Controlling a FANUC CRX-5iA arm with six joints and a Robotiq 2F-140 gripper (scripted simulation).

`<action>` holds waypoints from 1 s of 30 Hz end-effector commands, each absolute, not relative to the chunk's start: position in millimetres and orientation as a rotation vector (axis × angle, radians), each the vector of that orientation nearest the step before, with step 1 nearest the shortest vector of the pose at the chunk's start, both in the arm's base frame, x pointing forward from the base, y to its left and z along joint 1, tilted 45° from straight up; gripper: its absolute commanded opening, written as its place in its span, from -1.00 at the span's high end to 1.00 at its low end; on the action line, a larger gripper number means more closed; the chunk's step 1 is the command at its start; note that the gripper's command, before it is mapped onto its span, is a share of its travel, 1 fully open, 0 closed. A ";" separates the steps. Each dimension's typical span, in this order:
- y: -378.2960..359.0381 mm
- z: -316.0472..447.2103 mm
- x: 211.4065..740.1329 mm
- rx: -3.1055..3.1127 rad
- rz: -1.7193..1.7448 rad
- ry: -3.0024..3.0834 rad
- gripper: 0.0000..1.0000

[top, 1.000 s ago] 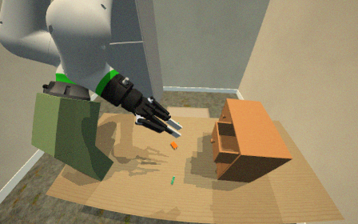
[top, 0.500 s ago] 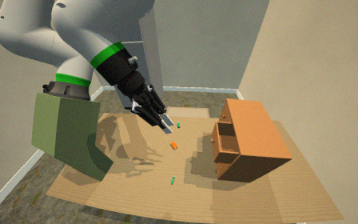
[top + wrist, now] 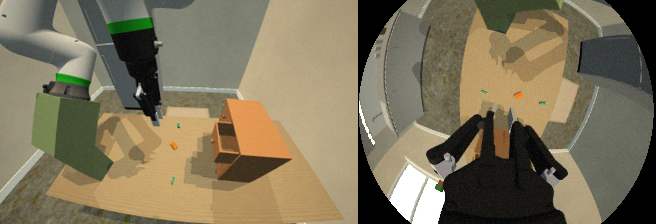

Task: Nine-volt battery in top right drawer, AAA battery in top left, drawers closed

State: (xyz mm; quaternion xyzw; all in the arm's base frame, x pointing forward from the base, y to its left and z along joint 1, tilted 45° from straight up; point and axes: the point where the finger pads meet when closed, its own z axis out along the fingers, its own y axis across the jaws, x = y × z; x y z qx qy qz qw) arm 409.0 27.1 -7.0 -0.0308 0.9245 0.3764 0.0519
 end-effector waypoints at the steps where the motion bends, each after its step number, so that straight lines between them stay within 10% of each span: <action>1: 26.3 -5.1 406.2 -0.120 1.165 2.848 0.60; 30: 59.6 -20.0 421.1 -0.525 1.113 2.702 0.60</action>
